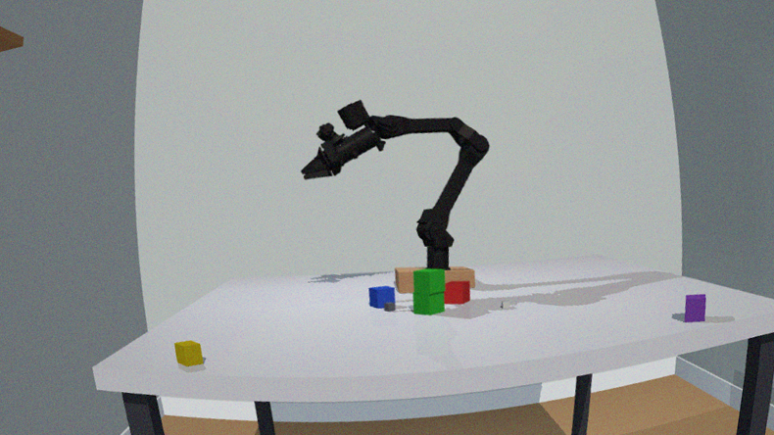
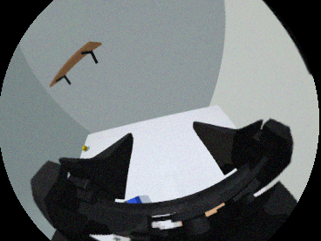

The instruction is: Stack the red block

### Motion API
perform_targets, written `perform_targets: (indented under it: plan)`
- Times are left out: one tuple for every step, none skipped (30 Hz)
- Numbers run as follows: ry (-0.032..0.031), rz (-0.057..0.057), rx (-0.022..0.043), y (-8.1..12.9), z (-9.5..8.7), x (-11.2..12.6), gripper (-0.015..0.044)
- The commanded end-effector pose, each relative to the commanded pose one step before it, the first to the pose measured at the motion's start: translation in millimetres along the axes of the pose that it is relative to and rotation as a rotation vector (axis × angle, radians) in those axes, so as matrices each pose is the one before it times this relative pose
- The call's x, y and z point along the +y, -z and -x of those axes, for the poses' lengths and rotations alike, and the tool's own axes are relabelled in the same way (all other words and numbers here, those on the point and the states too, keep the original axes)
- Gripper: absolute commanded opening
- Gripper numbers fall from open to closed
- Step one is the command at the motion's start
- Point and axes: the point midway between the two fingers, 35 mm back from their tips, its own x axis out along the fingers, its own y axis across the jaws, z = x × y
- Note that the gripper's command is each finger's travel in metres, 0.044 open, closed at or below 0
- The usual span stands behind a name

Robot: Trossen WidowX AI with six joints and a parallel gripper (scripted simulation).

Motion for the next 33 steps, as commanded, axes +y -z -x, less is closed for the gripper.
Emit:
perform_targets:
  plan:
    - [-0.09404, 0.0436, 0.08699, 18.86, -4.07, 34.93, 0.0440]
    - [-0.02083, 0.0122, 0.02003, 4.25, -1.33, 8.26, 0.0440]
    - [-0.02049, 0.0125, 0.02008, 4.27, -1.34, 8.24, 0.0440]
    - [-0.02014, 0.0128, 0.02013, 4.29, -1.35, 8.22, 0.0440]
    - [-0.01914, 0.0107, 0.02247, 4.38, -1.68, 8.11, 0.0440]
    - [-0.01892, 0.0111, 0.02284, 4.47, -1.71, 8.18, 0.0440]
    - [-0.01844, 0.0115, 0.02292, 4.50, -1.72, 8.15, 0.0440]
    - [-0.01796, 0.0118, 0.02300, 4.54, -1.73, 8.11, 0.0440]
    - [-0.01747, 0.0121, 0.02308, 4.57, -1.74, 8.08, 0.0440]
    - [-0.01697, 0.0124, 0.02315, 4.60, -1.75, 8.04, 0.0440]
    - [-0.01646, 0.0126, 0.02322, 4.63, -1.76, 8.00, 0.0440]
    - [-0.01594, 0.0129, 0.02329, 4.66, -1.77, 7.96, 0.0440]
    - [-0.01541, 0.0132, 0.02335, 4.70, -1.78, 7.92, 0.0440]
    - [-0.01488, 0.0134, 0.02340, 4.73, -1.79, 7.87, 0.0440]
    - [-0.01433, 0.0137, 0.02344, 4.76, -1.80, 7.82, 0.0440]
    - [-0.01379, 0.0139, 0.02350, 4.79, -1.81, 7.78, 0.0440]
    - [-0.01324, 0.0142, 0.02354, 4.82, -1.82, 7.73, 0.0440]
    - [-0.01267, 0.0144, 0.02357, 4.85, -1.84, 7.68, 0.0440]
    - [-0.01210, 0.0146, 0.02360, 4.88, -1.85, 7.63, 0.0440]
    - [-0.01153, 0.0148, 0.02362, 4.90, -1.86, 7.57, 0.0440]
    - [-0.01095, 0.0151, 0.02364, 4.93, -1.87, 7.52, 0.0440]
    - [-0.01036, 0.0152, 0.02365, 4.96, -1.88, 7.46, 0.0440]
    - [-0.00976, 0.0154, 0.02366, 4.99, -1.89, 7.40, 0.0440]
    - [-0.00916, 0.0156, 0.02365, 5.01, -1.90, 7.35, 0.0440]
    - [-0.00855, 0.0158, 0.02364, 5.04, -1.91, 7.28, 0.0440]
    - [-0.00795, 0.0159, 0.02363, 5.07, -1.92, 7.22, 0.0440]
    - [-0.00734, 0.0161, 0.02361, 5.09, -1.94, 7.16, 0.0440]
    - [-0.00672, 0.0162, 0.02358, 5.12, -1.95, 7.09, 0.0440]
    - [-0.00610, 0.0164, 0.02354, 5.14, -1.96, 7.03, 0.0440]
    - [-0.00547, 0.0165, 0.02349, 5.16, -1.97, 6.96, 0.0440]
    - [-0.00484, 0.0166, 0.02344, 5.18, -1.98, 6.89, 0.0440]
    - [-0.00421, 0.0167, 0.02338, 5.20, -1.99, 6.83, 0.0440]
    - [-0.00357, 0.0168, 0.02331, 5.22, -2.00, 6.76, 0.0440]
